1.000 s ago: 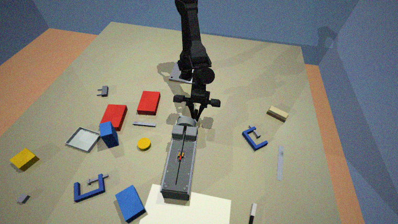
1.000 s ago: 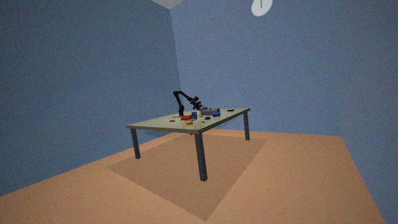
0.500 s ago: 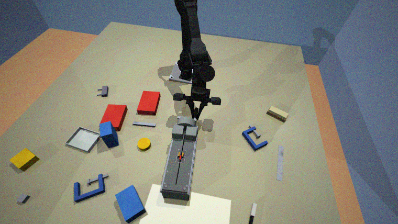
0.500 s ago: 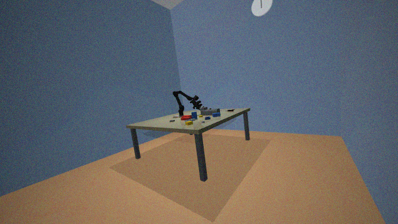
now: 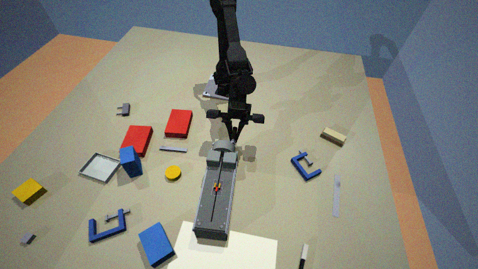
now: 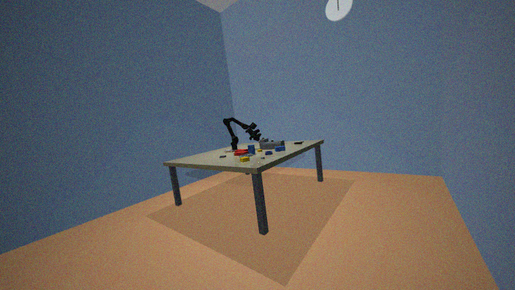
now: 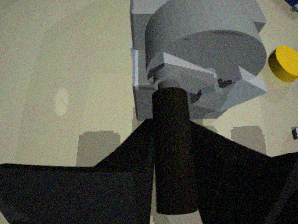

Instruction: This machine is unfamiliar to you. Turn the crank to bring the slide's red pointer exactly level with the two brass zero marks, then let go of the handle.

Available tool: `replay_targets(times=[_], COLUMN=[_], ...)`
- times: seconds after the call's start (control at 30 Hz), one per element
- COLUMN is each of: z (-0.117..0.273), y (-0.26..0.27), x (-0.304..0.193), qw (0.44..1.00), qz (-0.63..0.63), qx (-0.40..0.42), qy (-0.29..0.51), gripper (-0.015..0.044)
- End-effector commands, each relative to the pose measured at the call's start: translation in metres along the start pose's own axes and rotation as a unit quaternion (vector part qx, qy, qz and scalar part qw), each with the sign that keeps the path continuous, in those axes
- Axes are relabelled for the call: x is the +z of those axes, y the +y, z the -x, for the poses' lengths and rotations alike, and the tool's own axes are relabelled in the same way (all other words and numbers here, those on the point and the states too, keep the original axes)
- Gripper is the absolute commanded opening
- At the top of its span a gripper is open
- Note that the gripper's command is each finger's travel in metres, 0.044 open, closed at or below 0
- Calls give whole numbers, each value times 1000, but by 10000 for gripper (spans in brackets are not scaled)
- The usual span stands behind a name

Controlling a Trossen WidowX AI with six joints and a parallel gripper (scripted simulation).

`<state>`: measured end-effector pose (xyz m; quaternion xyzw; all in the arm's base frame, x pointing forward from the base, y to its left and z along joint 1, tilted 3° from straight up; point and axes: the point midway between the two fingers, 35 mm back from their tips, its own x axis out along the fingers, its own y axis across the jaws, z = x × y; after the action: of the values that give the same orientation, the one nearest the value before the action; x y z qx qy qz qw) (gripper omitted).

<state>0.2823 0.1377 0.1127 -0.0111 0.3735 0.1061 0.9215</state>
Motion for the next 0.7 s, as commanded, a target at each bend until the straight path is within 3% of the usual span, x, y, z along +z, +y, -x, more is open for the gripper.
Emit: replay_targets(times=[0.0, 0.67], z=[6, 11], y=[-5, -18], x=[6, 10], qw=[1000, 1000], qz=[-1, 0], qx=[-3, -3], qy=[-8, -8], gripper=[0, 0])
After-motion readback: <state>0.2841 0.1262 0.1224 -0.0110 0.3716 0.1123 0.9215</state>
